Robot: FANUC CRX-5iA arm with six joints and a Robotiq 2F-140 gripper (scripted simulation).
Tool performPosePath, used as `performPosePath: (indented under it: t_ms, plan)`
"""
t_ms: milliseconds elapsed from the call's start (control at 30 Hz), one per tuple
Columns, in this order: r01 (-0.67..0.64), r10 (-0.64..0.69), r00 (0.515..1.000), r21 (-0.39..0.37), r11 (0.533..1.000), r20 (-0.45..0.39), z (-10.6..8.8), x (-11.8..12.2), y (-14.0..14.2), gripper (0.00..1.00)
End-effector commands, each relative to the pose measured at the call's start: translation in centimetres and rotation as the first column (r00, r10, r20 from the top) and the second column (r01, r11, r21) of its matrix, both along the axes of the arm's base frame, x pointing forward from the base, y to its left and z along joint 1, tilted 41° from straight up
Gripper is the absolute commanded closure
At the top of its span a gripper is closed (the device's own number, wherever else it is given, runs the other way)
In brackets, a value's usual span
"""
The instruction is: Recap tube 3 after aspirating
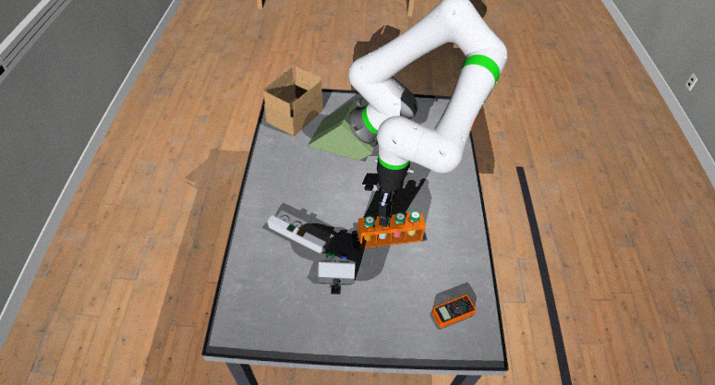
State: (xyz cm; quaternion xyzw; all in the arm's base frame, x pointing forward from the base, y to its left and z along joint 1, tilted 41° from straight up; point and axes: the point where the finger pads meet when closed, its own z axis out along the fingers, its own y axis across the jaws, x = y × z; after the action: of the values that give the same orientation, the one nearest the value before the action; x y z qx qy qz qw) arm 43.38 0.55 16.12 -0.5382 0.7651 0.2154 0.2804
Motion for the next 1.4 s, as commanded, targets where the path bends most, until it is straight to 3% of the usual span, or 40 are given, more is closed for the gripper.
performPosePath:
  t_ms: [0, 100, 267, 333, 400, 600, 833, 900, 933, 1100, 1133, 1367]
  plan:
    - [0.001, -0.001, 1.000, -0.001, 1.000, 0.001, 0.04, 0.02, -0.06, 0.70]
    - [0.001, -0.001, 1.000, -0.001, 1.000, 0.001, 0.04, 0.02, -0.06, 0.70]
    - [-0.181, 0.189, 0.970, -0.065, 0.981, 0.152, 0.05, 0.02, -0.06, 0.70]
    - [-0.181, 0.189, 0.970, -0.065, 0.981, 0.152, 0.05, 0.02, -0.06, 0.70]
    - [-0.249, 0.264, 0.942, -0.098, 0.964, 0.208, 0.06, 0.02, -0.07, 0.70]
    - [-0.428, 0.479, 0.804, -0.217, 0.877, 0.352, 0.06, 0.02, -0.07, 0.70]
    - [-0.573, 0.688, 0.558, -0.385, 0.724, 0.463, 0.07, 0.01, -0.08, 0.70]
    - [-0.573, 0.688, 0.558, -0.385, 0.724, 0.463, 0.07, 0.01, -0.08, 0.70]
    - [-0.586, 0.712, 0.519, -0.409, 0.699, 0.473, 0.08, 0.01, -0.08, 0.70]
    - [-0.586, 0.712, 0.519, -0.409, 0.699, 0.473, 0.07, 0.02, -0.08, 0.70]
    - [-0.586, 0.712, 0.519, -0.409, 0.699, 0.473, 0.09, 0.01, -0.10, 0.59]
    - [-0.586, 0.712, 0.519, -0.409, 0.699, 0.473, 0.08, 0.01, -0.09, 0.59]
